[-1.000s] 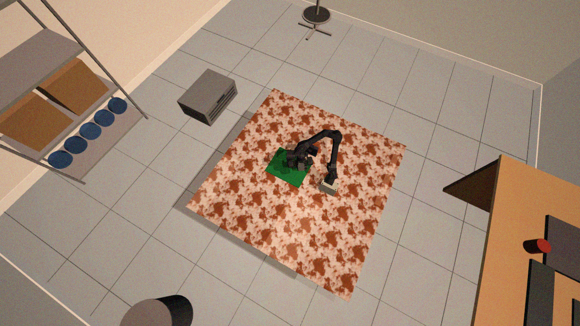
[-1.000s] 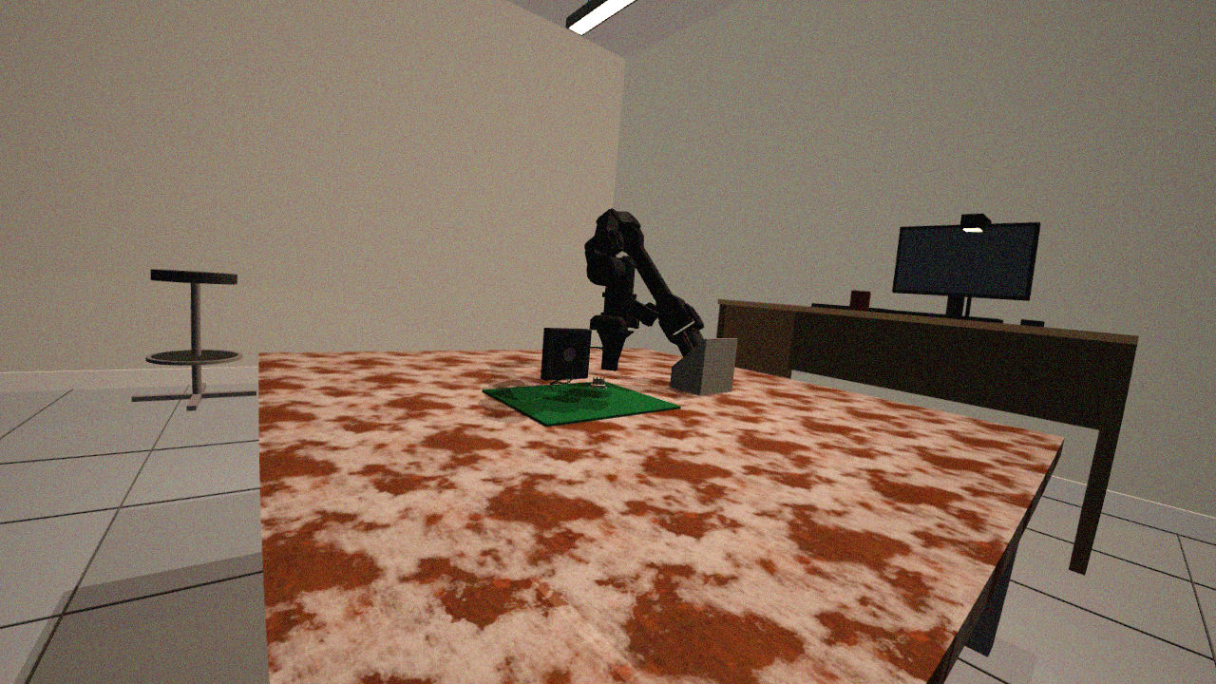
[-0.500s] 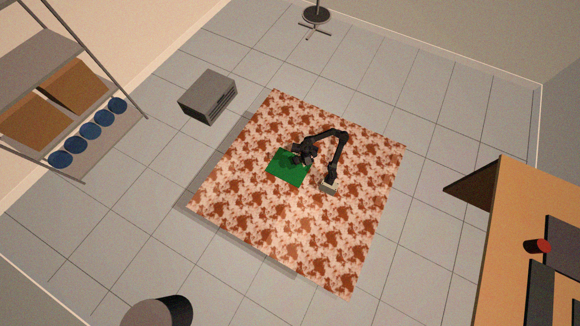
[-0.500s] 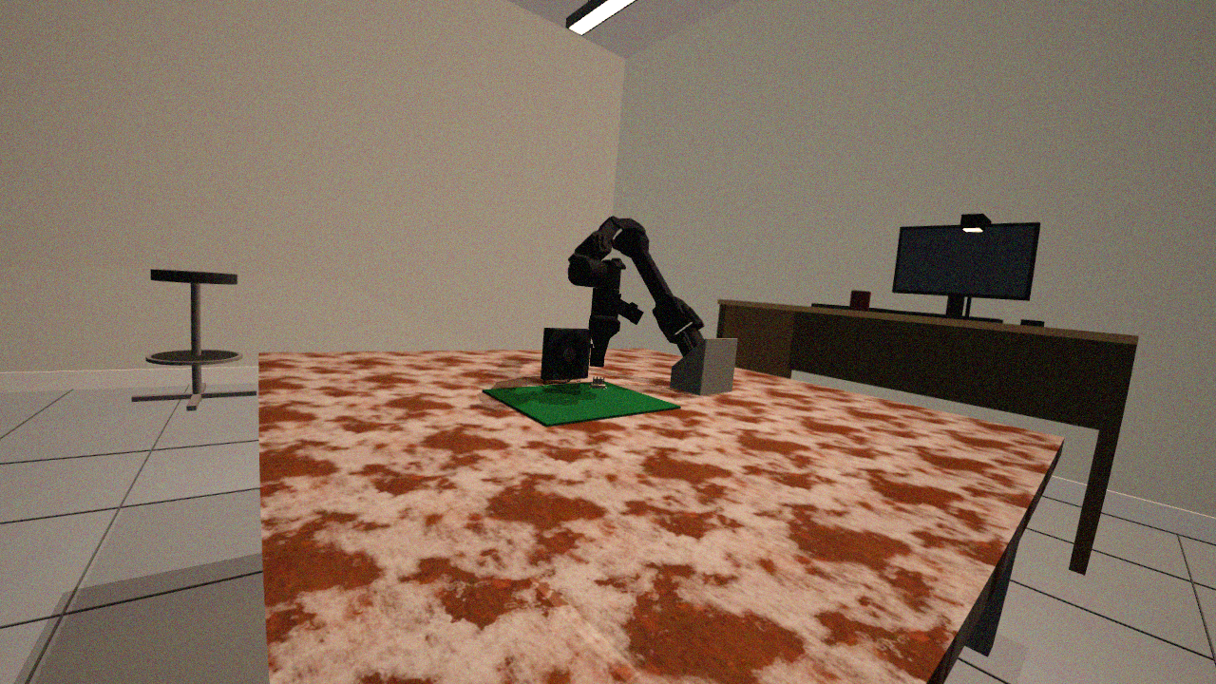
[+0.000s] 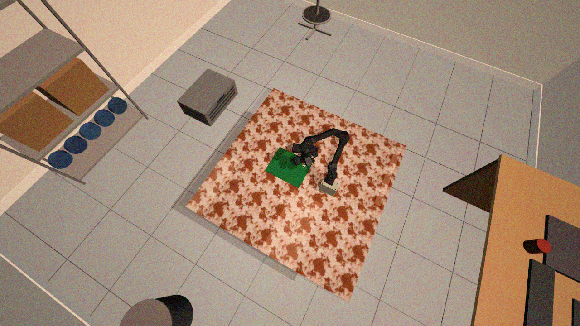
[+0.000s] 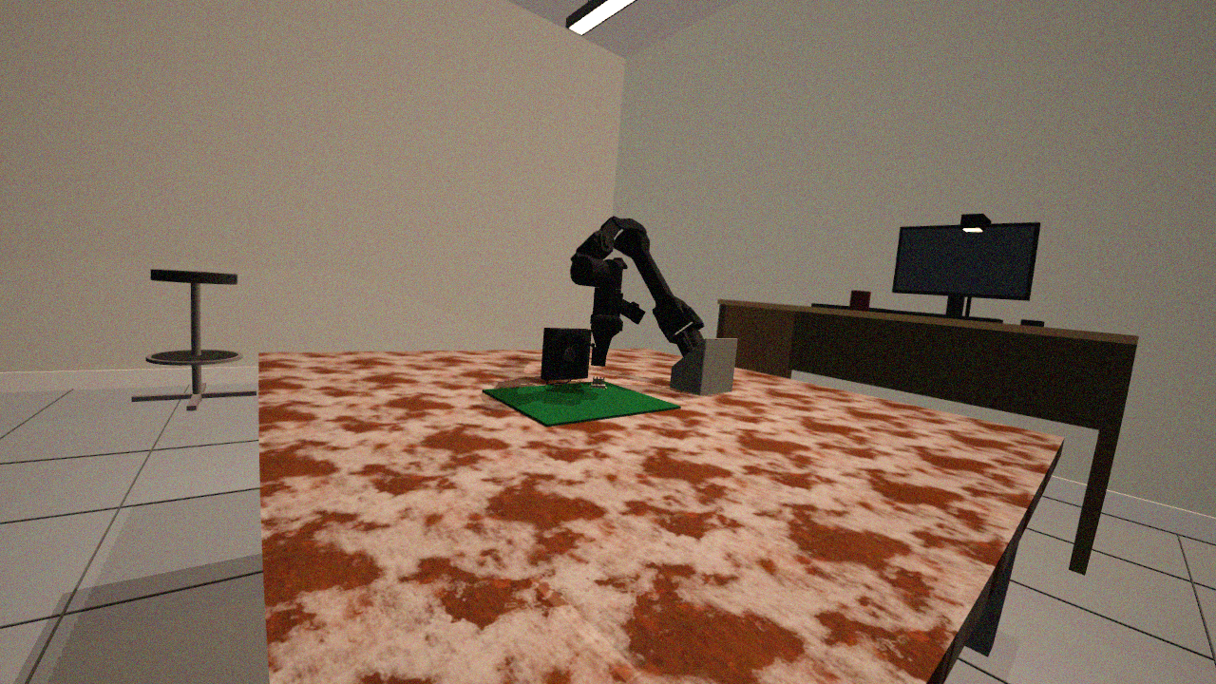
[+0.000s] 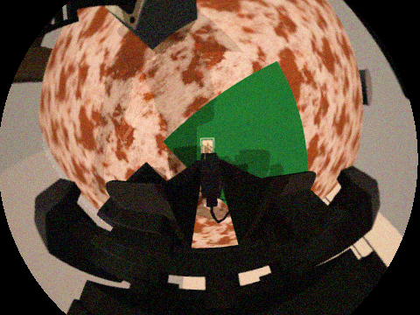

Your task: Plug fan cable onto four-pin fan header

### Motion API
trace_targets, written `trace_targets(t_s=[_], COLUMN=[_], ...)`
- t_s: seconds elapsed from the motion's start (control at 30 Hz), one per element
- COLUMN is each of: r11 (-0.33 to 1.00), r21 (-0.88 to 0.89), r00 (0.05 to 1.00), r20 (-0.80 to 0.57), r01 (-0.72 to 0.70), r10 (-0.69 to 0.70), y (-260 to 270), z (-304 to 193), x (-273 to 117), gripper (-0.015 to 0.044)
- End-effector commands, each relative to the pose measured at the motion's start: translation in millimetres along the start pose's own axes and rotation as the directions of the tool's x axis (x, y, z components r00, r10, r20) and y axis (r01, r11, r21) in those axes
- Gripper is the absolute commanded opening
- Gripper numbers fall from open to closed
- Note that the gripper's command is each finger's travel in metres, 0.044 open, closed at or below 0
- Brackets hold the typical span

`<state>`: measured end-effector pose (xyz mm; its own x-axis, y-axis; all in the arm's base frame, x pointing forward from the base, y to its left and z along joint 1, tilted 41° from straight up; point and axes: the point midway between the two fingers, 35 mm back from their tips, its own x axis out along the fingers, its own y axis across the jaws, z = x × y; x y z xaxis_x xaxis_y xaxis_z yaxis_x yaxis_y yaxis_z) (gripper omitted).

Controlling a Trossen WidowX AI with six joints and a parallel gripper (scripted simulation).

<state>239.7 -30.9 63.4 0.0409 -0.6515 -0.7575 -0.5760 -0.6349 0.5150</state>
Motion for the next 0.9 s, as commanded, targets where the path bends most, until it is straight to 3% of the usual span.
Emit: trace_targets(t_s=[0.0,0.87], r11=[1.000,1.000], r21=[0.002,0.012], r00=[1.000,1.000], r20=[-0.002,-0.003], r01=[-0.003,-0.004], r10=[0.003,0.004], y=[1,1], z=[1,5], x=[0,22], gripper=[0.0000,0.0000])
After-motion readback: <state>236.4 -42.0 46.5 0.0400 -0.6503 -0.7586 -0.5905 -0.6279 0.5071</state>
